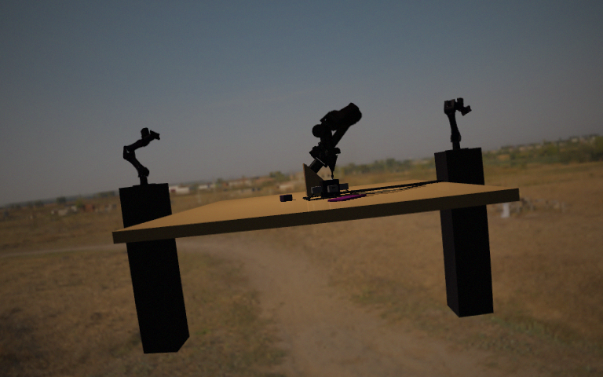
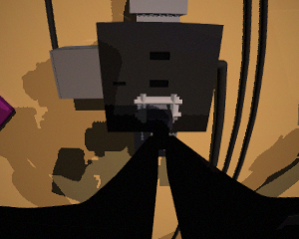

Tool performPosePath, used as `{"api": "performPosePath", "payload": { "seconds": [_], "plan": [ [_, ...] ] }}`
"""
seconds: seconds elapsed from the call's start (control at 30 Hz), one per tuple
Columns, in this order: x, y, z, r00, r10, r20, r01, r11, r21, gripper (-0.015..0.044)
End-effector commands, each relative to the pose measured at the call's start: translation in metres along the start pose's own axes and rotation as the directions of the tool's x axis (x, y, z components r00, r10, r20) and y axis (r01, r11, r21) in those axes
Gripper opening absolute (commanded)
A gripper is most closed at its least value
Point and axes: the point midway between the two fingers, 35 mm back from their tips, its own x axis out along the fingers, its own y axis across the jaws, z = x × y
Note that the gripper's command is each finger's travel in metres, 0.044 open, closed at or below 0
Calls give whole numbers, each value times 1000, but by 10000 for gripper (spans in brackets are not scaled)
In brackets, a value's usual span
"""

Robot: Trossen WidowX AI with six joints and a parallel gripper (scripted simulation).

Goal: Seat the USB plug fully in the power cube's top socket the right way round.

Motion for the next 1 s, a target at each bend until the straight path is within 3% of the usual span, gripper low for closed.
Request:
{"api": "performPosePath", "payload": {
  "seconds": [0.0,0.97],
  "plan": [
    [2,0,-1,1000,-1,-5,1,1000,5,0],
    [5,0,0,1000,-1,-5,1,1000,5,0]
  ]
}}
